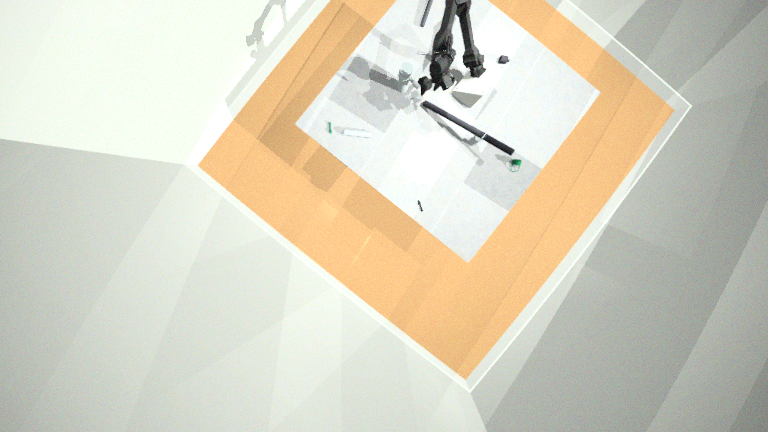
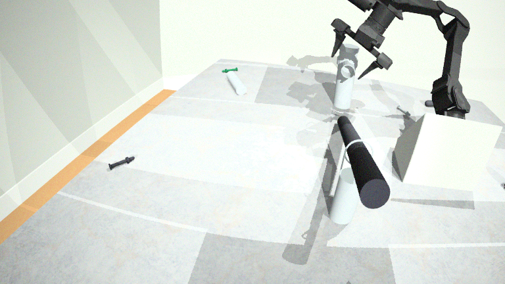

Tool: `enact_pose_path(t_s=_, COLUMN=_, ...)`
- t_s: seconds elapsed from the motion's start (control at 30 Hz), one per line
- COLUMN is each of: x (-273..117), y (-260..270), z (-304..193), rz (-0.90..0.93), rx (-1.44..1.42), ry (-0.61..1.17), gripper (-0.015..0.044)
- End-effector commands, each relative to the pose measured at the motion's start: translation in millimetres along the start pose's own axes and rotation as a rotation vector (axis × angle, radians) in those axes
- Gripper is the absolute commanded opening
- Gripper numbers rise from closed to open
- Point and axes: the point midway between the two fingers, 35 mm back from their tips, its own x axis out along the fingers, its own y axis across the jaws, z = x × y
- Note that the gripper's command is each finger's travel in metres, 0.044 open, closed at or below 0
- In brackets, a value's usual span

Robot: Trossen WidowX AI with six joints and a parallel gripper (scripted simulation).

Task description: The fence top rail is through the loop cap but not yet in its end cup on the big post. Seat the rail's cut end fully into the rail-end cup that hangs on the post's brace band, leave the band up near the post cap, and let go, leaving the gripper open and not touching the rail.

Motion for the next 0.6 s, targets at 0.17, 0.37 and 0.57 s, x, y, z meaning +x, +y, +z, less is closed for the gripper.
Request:
enact_pose_path(t_s=0.17, x=-26, y=2, z=47, rz=0.019, rx=0.571, ry=0.030, gripper=0.0440)
enact_pose_path(t_s=0.37, x=-47, y=6, z=73, rz=-0.016, rx=0.936, ry=0.054, gripper=0.0440)
enact_pose_path(t_s=0.57, x=-66, y=10, z=94, rz=-0.072, rx=1.207, ry=0.055, gripper=0.0440)
